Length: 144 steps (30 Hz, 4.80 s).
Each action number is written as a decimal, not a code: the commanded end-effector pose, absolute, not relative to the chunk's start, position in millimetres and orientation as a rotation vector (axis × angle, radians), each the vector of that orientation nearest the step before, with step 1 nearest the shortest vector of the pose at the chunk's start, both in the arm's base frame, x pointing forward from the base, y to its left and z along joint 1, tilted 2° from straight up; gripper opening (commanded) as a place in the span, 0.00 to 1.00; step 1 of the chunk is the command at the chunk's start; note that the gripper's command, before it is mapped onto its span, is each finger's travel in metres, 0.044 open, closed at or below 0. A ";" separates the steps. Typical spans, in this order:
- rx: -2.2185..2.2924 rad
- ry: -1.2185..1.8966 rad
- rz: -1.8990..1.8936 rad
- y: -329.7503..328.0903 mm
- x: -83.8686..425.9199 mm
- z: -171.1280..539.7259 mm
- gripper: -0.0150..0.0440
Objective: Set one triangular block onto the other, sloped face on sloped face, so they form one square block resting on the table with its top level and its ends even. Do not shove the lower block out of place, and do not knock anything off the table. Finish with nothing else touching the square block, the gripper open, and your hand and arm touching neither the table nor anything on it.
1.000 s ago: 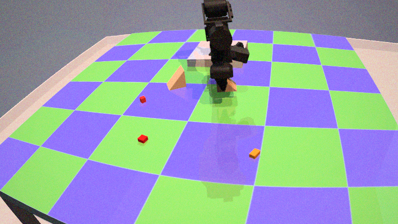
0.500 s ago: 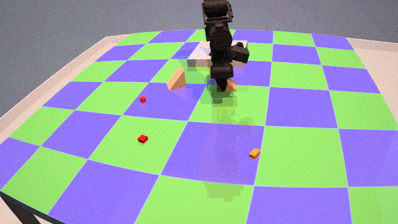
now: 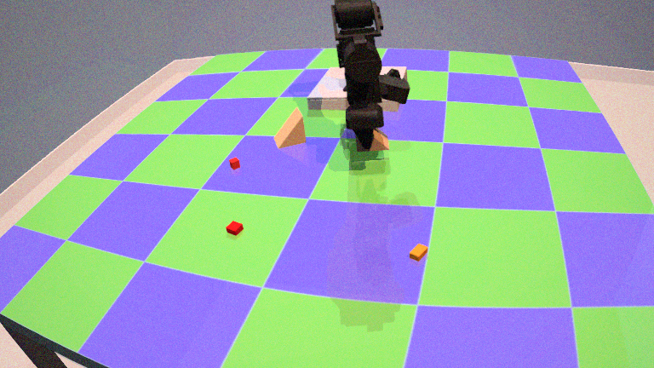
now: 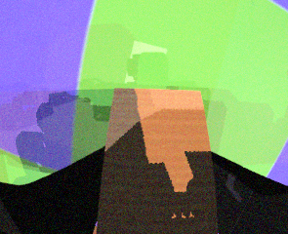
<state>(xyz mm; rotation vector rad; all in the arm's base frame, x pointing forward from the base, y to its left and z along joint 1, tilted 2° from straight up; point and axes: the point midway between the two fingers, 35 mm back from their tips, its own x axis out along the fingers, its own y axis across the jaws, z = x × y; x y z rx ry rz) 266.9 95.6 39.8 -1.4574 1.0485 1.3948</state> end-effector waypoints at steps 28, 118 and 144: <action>-1.464 1.047 1.393 95.3 267.4 39.9 0.25; -1.454 1.054 1.395 95.2 267.7 13.6 0.25; -1.456 1.051 1.395 96.2 269.1 24.8 1.00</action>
